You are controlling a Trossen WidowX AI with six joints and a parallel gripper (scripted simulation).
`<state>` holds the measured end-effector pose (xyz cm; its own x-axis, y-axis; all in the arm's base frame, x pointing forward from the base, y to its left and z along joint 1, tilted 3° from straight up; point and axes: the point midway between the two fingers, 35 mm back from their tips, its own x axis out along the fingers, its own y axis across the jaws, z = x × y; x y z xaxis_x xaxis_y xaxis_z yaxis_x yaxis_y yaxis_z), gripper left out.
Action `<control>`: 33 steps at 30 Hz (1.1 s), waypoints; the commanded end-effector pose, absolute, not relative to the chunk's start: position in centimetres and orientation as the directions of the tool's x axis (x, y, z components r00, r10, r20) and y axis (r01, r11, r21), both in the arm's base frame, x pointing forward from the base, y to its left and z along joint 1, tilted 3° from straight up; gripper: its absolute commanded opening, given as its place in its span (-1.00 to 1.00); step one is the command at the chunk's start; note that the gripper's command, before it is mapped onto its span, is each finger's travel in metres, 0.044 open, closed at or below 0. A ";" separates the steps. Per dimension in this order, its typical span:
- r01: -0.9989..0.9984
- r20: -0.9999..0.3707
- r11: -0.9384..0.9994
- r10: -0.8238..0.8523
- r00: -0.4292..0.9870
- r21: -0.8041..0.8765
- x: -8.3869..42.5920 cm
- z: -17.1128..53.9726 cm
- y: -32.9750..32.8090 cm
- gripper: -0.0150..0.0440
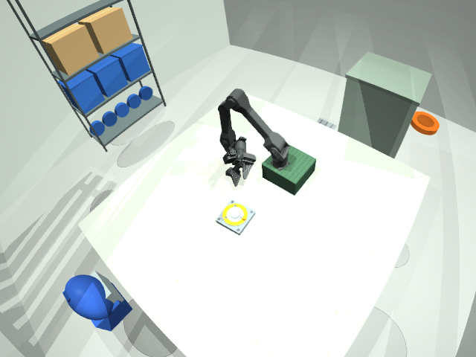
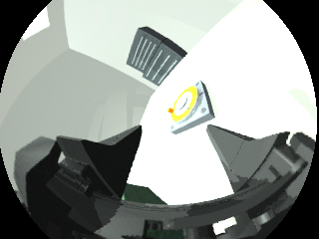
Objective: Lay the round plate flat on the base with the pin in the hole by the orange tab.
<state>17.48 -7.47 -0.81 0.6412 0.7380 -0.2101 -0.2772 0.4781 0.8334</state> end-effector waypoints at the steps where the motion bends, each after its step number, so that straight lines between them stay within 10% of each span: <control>1: -0.277 -0.215 0.476 0.745 0.632 0.835 17.5 -0.8 -7.4 0.78; 15: -0.194 -0.569 0.560 0.822 0.009 0.806 19.2 -1.7 -2.2 -0.47; 33: -0.208 -0.963 0.947 0.211 -0.168 0.244 25.3 0.2 3.9 -0.49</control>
<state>24.00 2.57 -0.71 -0.2163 0.3234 -0.9212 -0.2123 0.9054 0.3677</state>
